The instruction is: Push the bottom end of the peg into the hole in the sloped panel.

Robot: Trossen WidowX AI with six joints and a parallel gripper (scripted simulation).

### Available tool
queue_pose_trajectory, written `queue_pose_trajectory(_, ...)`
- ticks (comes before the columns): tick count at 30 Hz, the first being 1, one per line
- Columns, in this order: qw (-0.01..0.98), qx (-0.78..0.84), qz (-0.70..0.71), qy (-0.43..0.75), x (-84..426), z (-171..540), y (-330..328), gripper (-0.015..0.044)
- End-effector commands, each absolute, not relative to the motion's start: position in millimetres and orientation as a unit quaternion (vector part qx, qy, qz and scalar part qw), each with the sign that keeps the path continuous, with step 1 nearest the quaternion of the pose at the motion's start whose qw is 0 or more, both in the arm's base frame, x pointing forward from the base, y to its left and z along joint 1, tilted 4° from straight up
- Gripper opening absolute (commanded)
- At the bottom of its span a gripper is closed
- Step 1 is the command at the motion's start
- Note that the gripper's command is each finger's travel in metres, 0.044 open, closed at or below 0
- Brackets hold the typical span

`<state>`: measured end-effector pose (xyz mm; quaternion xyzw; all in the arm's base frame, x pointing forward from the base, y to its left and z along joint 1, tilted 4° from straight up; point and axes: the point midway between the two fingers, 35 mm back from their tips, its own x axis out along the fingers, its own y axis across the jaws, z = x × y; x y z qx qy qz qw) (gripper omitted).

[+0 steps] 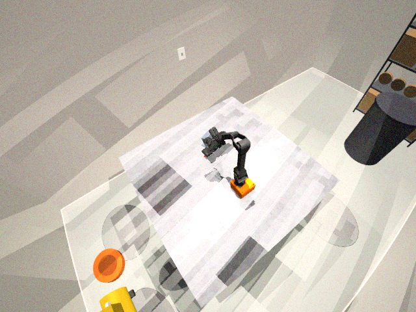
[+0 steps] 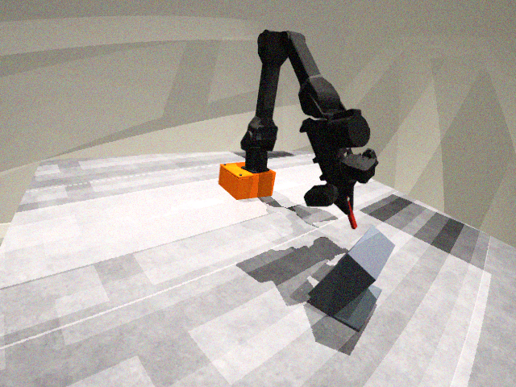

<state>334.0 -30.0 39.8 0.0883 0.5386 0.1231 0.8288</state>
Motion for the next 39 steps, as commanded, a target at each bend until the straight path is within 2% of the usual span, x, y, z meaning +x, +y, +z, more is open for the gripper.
queue_pose_trajectory(1, 0.834, 0.090, 0.128, 0.529, 334, 38, -34, 0.0000)
queue_pose_trajectory(39, 0.884, 0.090, 0.133, 0.439, 335, 39, -81, 0.0000)
